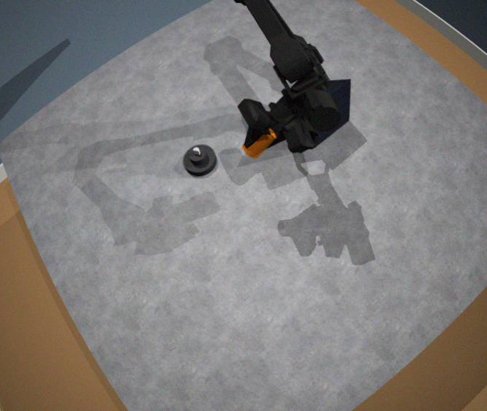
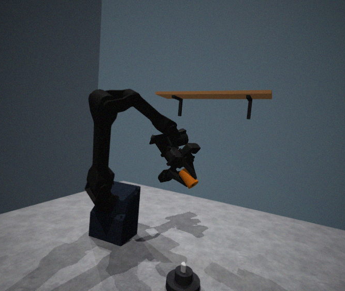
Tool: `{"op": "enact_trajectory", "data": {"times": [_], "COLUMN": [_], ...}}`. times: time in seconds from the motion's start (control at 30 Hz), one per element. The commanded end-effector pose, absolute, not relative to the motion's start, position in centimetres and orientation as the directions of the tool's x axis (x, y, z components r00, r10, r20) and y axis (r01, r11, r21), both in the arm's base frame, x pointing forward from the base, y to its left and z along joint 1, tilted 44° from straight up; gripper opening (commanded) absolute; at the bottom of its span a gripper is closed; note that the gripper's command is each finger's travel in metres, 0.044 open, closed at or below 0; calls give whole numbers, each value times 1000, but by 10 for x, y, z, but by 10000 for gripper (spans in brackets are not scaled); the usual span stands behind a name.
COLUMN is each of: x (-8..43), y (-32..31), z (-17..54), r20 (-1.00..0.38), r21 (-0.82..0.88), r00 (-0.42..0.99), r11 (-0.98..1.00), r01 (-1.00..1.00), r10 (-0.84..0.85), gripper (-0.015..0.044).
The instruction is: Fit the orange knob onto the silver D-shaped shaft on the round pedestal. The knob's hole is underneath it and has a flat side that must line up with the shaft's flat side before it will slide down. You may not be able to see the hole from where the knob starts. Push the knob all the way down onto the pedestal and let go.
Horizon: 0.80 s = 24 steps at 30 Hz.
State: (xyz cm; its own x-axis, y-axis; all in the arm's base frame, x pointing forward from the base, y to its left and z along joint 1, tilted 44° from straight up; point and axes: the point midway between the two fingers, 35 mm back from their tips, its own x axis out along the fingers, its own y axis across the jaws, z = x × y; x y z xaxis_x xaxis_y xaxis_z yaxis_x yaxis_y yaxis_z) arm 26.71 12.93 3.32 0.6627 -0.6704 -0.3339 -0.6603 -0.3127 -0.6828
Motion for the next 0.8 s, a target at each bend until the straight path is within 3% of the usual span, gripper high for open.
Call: {"op": "enact_trajectory", "data": {"times": [0.0, 0.77], "x": [271, 284], "y": [126, 90], "z": [30, 1], "r20": [-401, -687], "r21": [-649, -331], "r00": [597, 111], "r11": [-245, 173], "r01": [-720, -928], "r10": [-695, -718], "gripper": [0, 0]}}
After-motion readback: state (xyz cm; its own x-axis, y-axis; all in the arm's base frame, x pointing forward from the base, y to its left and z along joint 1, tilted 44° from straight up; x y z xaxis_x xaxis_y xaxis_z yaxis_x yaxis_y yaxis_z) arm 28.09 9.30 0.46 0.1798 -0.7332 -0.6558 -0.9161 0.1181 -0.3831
